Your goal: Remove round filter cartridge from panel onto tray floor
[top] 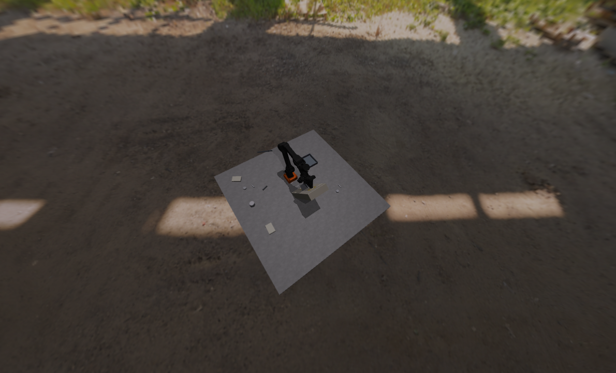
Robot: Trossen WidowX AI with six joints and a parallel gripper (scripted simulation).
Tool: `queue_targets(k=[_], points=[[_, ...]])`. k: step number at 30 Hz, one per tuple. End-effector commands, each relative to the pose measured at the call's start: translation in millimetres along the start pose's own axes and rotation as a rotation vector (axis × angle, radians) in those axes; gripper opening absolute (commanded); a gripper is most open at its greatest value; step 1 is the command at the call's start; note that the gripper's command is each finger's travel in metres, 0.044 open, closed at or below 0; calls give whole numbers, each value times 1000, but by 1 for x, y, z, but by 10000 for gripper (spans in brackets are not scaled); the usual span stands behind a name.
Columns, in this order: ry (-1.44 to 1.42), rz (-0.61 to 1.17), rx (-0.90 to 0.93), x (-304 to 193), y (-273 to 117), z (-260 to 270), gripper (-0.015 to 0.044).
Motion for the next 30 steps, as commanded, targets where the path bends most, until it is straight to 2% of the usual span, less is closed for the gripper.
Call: queue_targets(k=[1, 30], points=[[4, 2, 4, 0, 0, 1, 109], [4, 2, 4, 0, 9, 1, 109]])
Point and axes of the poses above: the point midway between the two fingers, 35 mm back from their tips, its own y axis out along the fingers, its own z axis across the jaws, x = y × z, the point moved 9 cm from there along -y, back along the fingers
